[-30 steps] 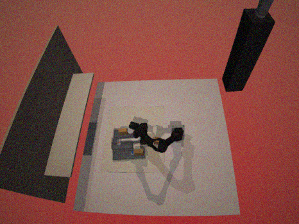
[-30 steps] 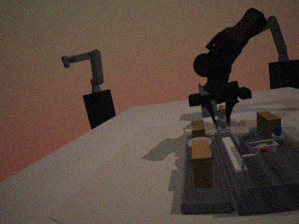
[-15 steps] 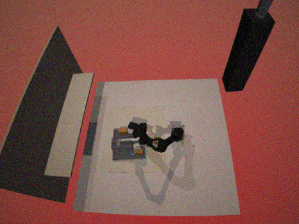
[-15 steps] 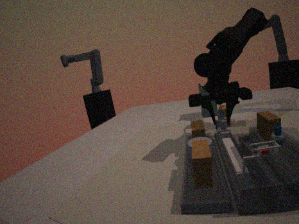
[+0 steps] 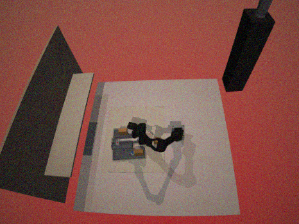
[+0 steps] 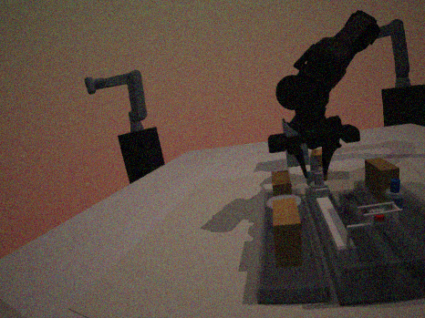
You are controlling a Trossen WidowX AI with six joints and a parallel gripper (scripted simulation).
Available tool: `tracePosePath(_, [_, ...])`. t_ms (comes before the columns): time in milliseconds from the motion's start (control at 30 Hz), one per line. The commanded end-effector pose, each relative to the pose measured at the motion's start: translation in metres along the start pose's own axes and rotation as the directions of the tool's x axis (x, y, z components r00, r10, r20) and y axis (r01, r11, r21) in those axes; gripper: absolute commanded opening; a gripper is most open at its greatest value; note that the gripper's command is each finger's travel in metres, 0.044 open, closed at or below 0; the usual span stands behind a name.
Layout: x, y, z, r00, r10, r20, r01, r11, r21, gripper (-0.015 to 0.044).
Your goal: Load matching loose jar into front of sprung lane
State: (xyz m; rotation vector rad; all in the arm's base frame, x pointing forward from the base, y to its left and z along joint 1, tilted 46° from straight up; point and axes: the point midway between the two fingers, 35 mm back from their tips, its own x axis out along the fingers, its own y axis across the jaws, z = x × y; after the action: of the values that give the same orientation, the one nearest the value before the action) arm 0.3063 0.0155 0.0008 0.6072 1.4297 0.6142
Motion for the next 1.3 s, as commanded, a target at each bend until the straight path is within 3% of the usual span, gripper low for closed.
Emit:
tracePosePath(0, [-0.002, 0.000, 0.008, 1.000, 0.001, 0.016, -0.001, 1.000, -0.009, 0.0000])
tracePosePath(1267, [-0.004, 0.001, 0.025, 1.000, 0.001, 0.016, -0.001, 1.000, -0.009, 0.0000])
